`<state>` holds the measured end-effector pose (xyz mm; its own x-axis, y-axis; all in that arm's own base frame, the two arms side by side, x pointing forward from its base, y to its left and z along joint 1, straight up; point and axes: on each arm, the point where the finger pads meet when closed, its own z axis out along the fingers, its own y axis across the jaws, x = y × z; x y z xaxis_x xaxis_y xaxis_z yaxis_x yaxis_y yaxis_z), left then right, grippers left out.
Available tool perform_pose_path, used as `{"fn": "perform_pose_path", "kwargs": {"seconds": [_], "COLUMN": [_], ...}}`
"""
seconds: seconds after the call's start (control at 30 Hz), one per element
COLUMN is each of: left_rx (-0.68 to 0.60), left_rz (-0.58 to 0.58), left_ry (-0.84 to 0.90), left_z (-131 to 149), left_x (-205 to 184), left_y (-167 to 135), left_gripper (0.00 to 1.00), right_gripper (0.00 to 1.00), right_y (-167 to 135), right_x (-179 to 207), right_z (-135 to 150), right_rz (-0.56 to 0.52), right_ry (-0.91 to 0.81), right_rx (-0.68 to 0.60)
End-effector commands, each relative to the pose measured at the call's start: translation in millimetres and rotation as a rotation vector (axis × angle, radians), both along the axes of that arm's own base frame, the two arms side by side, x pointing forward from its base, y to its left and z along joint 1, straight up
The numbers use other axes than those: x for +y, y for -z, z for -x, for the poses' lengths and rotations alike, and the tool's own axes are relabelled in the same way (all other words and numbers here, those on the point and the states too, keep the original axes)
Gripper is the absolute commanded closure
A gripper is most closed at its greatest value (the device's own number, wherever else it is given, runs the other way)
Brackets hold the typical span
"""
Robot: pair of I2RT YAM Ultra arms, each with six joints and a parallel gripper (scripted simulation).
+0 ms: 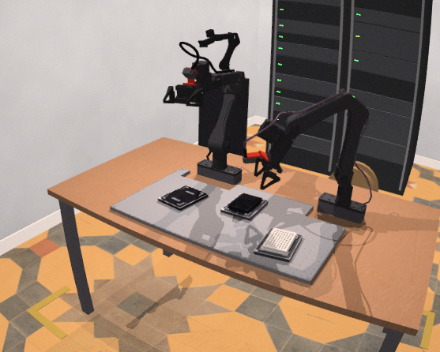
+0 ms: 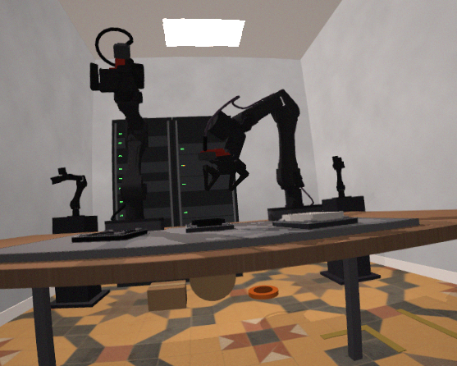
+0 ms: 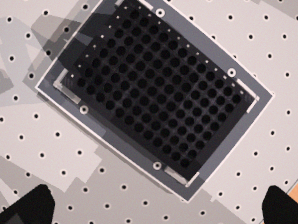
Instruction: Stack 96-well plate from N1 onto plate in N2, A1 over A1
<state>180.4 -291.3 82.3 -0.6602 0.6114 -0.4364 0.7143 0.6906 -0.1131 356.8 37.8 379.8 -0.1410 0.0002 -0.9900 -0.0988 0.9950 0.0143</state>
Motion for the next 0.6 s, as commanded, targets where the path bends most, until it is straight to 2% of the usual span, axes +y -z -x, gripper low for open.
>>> {"fn": "perform_pose_path", "kwargs": {"seconds": [0.0,0.3,0.37,0.57], "left_rx": [0.077,0.218,0.218,0.336], "left_rz": [-0.058,-0.152,-0.152,-0.231], "left_ry": [-0.194,-0.459,-0.459,-0.691], "left_z": [-4,-7,-7,-11], "left_x": [-5,-17,-17,-22], "left_y": [2,14,14,23], "left_gripper": [0.0,0.0,0.0,0.0], "right_gripper": [0.0,0.0,0.0,0.0], "right_y": [-5,11,11,40], "right_x": [32,68,68,54], "right_z": [53,149,149,216], "right_rz": [-0.018,-0.01,-0.01,0.012], "right_ry": [-0.106,-0.344,-0.344,-0.448], "right_rx": [0.049,0.145,0.145,0.238]}}
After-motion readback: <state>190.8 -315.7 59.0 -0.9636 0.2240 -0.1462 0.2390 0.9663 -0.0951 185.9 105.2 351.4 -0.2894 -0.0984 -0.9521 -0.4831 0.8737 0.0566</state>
